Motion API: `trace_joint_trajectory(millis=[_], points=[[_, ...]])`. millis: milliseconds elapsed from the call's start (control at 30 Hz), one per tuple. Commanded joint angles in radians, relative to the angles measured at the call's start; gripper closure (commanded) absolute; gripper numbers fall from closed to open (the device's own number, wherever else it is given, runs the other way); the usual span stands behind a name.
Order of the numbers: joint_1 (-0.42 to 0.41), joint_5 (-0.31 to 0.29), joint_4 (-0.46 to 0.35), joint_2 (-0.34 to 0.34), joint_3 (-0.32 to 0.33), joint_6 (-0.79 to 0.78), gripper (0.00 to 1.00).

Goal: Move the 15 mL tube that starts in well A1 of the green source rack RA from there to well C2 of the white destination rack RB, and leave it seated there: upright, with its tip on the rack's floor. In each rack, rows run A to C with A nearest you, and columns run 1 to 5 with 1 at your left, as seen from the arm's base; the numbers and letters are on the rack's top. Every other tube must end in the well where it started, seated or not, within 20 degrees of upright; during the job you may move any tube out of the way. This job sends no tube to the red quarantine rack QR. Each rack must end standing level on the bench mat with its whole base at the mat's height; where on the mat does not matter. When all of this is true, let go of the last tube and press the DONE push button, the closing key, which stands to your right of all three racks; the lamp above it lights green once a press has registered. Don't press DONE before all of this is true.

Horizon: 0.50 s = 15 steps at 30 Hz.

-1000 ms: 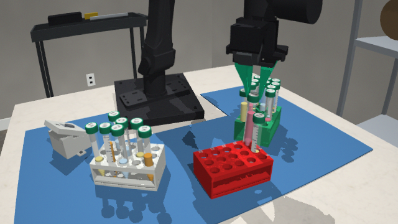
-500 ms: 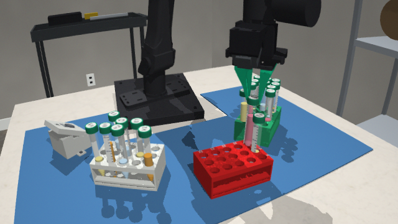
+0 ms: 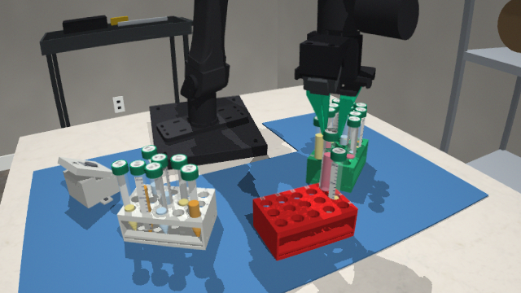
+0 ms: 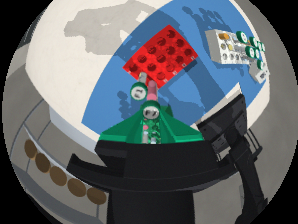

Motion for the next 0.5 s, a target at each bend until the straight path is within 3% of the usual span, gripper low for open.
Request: trace_joint_trajectory(millis=[0,467], points=[[0.0,0.003,0.002,-0.009,0.001,-0.001,1.0],[-0.002,0.002,0.026,-0.009,-0.023,-0.002,1.0]])
